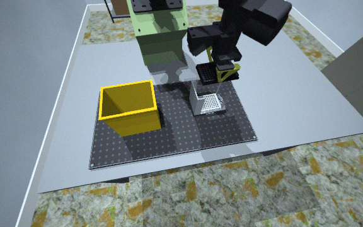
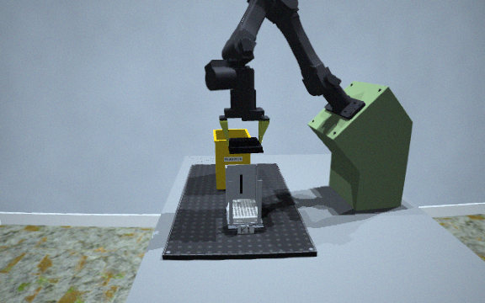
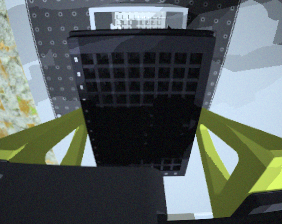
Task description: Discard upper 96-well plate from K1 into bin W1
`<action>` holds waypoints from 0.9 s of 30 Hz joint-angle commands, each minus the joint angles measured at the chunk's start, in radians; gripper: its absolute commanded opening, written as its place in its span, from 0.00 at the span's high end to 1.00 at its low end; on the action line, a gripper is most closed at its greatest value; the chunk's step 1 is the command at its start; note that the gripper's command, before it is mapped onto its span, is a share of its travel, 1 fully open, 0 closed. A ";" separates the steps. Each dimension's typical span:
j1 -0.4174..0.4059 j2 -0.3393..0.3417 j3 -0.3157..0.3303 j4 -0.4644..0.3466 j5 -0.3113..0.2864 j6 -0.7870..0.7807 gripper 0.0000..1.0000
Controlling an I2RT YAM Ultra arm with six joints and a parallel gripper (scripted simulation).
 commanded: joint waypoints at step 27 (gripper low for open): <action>-0.265 -0.147 -0.083 0.018 -0.160 -0.226 1.00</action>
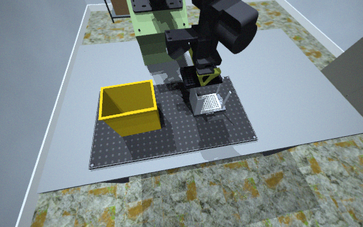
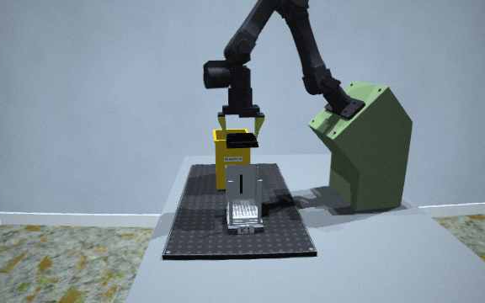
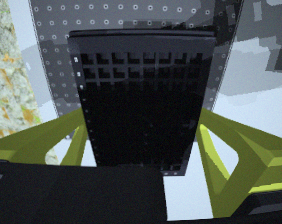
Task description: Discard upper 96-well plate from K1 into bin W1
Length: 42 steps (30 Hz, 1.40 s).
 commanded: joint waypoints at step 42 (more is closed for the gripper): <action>-0.693 -0.037 -0.008 0.000 -0.475 -0.535 1.00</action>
